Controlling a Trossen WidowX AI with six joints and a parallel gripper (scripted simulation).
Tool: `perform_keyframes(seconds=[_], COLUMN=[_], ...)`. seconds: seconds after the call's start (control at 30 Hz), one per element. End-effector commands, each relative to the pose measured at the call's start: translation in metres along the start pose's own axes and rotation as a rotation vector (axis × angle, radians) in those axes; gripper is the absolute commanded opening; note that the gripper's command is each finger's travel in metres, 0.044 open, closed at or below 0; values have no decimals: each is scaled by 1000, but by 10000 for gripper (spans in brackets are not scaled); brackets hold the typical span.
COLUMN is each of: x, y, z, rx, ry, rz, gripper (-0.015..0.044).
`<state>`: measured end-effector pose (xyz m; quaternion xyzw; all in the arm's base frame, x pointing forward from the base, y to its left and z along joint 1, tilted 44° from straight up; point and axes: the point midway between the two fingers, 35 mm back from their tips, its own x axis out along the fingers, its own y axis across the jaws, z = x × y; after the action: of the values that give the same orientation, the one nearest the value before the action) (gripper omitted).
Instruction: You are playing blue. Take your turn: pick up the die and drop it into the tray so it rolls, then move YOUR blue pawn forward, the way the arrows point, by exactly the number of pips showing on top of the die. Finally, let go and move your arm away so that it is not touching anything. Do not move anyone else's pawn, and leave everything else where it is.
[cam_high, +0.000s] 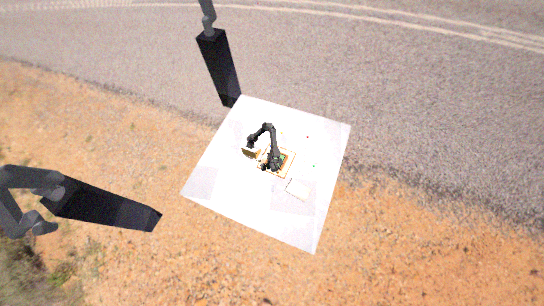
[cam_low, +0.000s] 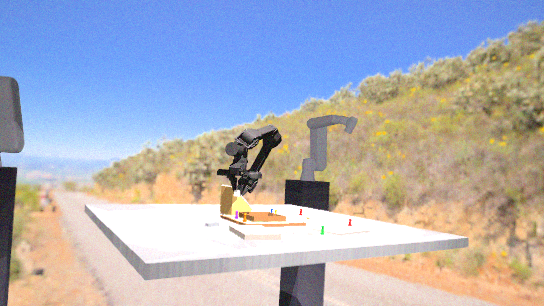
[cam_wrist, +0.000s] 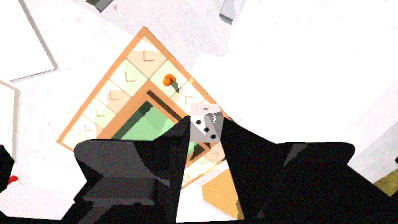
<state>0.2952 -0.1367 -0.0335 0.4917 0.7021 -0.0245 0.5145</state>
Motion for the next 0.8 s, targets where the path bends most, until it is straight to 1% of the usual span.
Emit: perform_keyframes(seconds=[0.0,0.77], x=[2,28], y=[17,76], z=[-17,-106], rx=[114,686], ry=[-5,25], rz=[7,16], gripper=[0,0])
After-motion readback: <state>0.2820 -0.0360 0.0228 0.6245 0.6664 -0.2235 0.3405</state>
